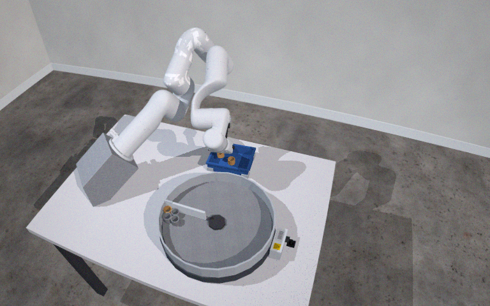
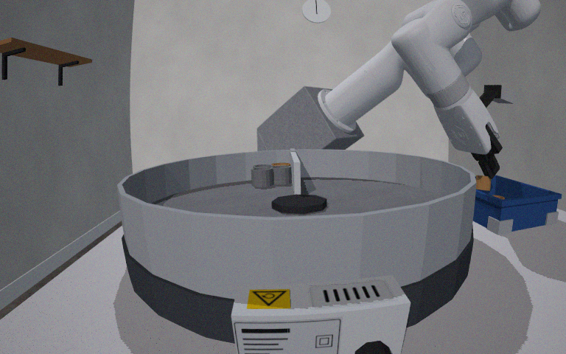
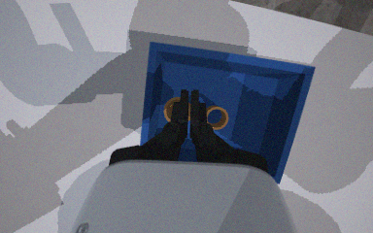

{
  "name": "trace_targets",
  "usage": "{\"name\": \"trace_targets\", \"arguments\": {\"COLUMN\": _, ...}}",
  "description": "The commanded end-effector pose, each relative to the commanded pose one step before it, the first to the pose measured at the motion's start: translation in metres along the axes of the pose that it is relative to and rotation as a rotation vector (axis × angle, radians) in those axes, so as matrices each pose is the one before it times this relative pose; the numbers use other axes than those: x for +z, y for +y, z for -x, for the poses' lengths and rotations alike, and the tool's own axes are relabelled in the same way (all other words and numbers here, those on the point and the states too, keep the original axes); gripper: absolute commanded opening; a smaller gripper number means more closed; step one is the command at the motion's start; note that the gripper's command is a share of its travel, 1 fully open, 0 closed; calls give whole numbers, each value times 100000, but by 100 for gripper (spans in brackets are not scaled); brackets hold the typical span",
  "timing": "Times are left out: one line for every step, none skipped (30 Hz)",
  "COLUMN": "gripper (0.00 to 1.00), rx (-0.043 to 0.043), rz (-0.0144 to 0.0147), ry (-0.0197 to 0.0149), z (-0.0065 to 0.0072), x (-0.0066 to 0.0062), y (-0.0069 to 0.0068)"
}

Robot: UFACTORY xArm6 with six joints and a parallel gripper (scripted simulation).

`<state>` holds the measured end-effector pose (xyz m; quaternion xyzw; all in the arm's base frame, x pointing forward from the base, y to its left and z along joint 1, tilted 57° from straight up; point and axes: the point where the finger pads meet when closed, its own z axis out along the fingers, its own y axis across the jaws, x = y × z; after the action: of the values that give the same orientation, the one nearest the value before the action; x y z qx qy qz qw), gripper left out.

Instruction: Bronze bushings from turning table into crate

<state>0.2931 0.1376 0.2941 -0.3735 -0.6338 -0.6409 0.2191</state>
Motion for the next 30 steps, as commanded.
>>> {"name": "trace_targets", "arguments": {"gripper": 0, "rx": -180, "rz": 53, "ry": -27, "z": 639, "x": 760, "y": 95}}
{"name": "trace_targets", "arguments": {"gripper": 0, "rx": 0, "rz": 0, "ry": 0, "z": 0, "x": 0, "y": 0}}
{"name": "trace_targets", "arguments": {"gripper": 0, "rx": 0, "rz": 0, "ry": 0, "z": 0, "x": 0, "y": 0}}
{"name": "trace_targets", "arguments": {"gripper": 0, "rx": -1, "rz": 1, "ry": 2, "z": 92, "x": 109, "y": 1}}
{"name": "trace_targets", "arguments": {"gripper": 0, "rx": 0, "rz": 0, "ry": 0, "z": 84, "x": 101, "y": 0}}
{"name": "trace_targets", "arguments": {"gripper": 0, "rx": 2, "rz": -2, "ry": -2, "z": 76, "x": 91, "y": -1}}
{"name": "trace_targets", "arguments": {"gripper": 0, "rx": -1, "rz": 1, "ry": 1, "z": 68, "x": 81, "y": 1}}
{"name": "trace_targets", "arguments": {"gripper": 0, "rx": -1, "rz": 1, "ry": 1, "z": 59, "x": 71, "y": 1}}
{"name": "trace_targets", "arguments": {"gripper": 0, "rx": 0, "rz": 0, "ry": 0, "z": 51, "x": 60, "y": 0}}
{"name": "trace_targets", "arguments": {"gripper": 0, "rx": 0, "rz": 0, "ry": 0, "z": 42, "x": 50, "y": 0}}
{"name": "trace_targets", "arguments": {"gripper": 0, "rx": 1, "rz": -1, "ry": -1, "z": 33, "x": 40, "y": 0}}
{"name": "trace_targets", "arguments": {"gripper": 0, "rx": 1, "rz": -1, "ry": -1, "z": 25, "x": 30, "y": 0}}
{"name": "trace_targets", "arguments": {"gripper": 0, "rx": 0, "rz": -1, "ry": -1, "z": 18, "x": 21, "y": 0}}
{"name": "trace_targets", "arguments": {"gripper": 0, "rx": 0, "rz": 0, "ry": 0, "z": 11, "x": 14, "y": 0}}
{"name": "trace_targets", "arguments": {"gripper": 0, "rx": 0, "rz": 0, "ry": 0, "z": 6, "x": 7, "y": 0}}
{"name": "trace_targets", "arguments": {"gripper": 0, "rx": 0, "rz": 0, "ry": 0, "z": 2, "x": 3, "y": 0}}
{"name": "trace_targets", "arguments": {"gripper": 0, "rx": 0, "rz": 0, "ry": 0, "z": 0, "x": 0, "y": 0}}
{"name": "trace_targets", "arguments": {"gripper": 0, "rx": 0, "rz": 0, "ry": 0, "z": 0, "x": 0, "y": 0}}
{"name": "trace_targets", "arguments": {"gripper": 0, "rx": 0, "rz": 0, "ry": 0, "z": 0, "x": 0, "y": 0}}
{"name": "trace_targets", "arguments": {"gripper": 0, "rx": 0, "rz": 0, "ry": 0, "z": 0, "x": 0, "y": 0}}
{"name": "trace_targets", "arguments": {"gripper": 0, "rx": 0, "rz": 0, "ry": 0, "z": 0, "x": 0, "y": 0}}
{"name": "trace_targets", "arguments": {"gripper": 0, "rx": 0, "rz": 0, "ry": 0, "z": 0, "x": 0, "y": 0}}
{"name": "trace_targets", "arguments": {"gripper": 0, "rx": 0, "rz": 0, "ry": 0, "z": 0, "x": 0, "y": 0}}
{"name": "trace_targets", "arguments": {"gripper": 0, "rx": 0, "rz": 0, "ry": 0, "z": 0, "x": 0, "y": 0}}
{"name": "trace_targets", "arguments": {"gripper": 0, "rx": 0, "rz": 0, "ry": 0, "z": 0, "x": 0, "y": 0}}
{"name": "trace_targets", "arguments": {"gripper": 0, "rx": 0, "rz": 0, "ry": 0, "z": 0, "x": 0, "y": 0}}
{"name": "trace_targets", "arguments": {"gripper": 0, "rx": 0, "rz": 0, "ry": 0, "z": 0, "x": 0, "y": 0}}
{"name": "trace_targets", "arguments": {"gripper": 0, "rx": 0, "rz": 0, "ry": 0, "z": 0, "x": 0, "y": 0}}
{"name": "trace_targets", "arguments": {"gripper": 0, "rx": 0, "rz": 0, "ry": 0, "z": 0, "x": 0, "y": 0}}
{"name": "trace_targets", "arguments": {"gripper": 0, "rx": 0, "rz": 0, "ry": 0, "z": 1, "x": 1, "y": 0}}
